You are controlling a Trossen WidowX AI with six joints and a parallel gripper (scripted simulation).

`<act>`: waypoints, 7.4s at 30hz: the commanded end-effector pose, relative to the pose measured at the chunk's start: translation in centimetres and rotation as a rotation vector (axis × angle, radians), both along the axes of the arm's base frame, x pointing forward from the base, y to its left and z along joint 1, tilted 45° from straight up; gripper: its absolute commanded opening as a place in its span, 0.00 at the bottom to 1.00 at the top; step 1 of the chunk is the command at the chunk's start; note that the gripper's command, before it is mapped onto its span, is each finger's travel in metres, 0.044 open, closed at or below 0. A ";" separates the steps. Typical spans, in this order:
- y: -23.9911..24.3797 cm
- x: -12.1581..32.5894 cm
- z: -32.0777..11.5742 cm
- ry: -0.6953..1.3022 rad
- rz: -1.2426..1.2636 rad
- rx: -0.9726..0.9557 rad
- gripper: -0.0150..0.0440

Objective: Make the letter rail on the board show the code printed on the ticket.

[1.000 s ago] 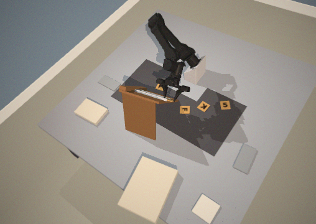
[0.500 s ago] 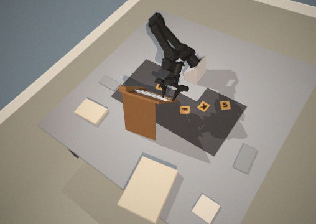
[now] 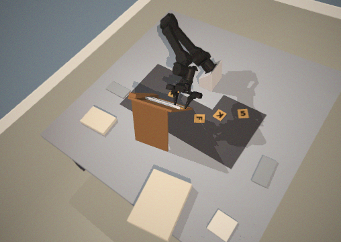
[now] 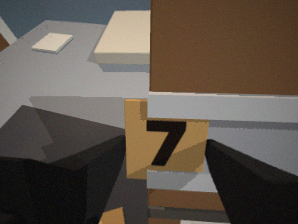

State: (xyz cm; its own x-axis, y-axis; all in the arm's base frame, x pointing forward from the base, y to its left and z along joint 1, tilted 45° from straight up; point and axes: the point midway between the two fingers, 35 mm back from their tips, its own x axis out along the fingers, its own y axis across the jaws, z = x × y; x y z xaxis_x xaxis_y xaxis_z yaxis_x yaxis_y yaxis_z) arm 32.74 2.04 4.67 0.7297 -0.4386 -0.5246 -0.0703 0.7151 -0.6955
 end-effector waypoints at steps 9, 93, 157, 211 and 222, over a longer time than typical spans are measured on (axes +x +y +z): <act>-0.4 -0.1 0.4 0.001 0.003 0.000 0.25; -4.0 0.5 4.2 0.001 0.003 -0.002 0.25; -5.1 -0.4 6.4 0.002 0.003 -0.003 0.75; -3.6 -2.0 7.4 0.003 0.003 -0.002 0.75; -3.5 -2.3 7.6 0.004 0.003 -0.002 0.75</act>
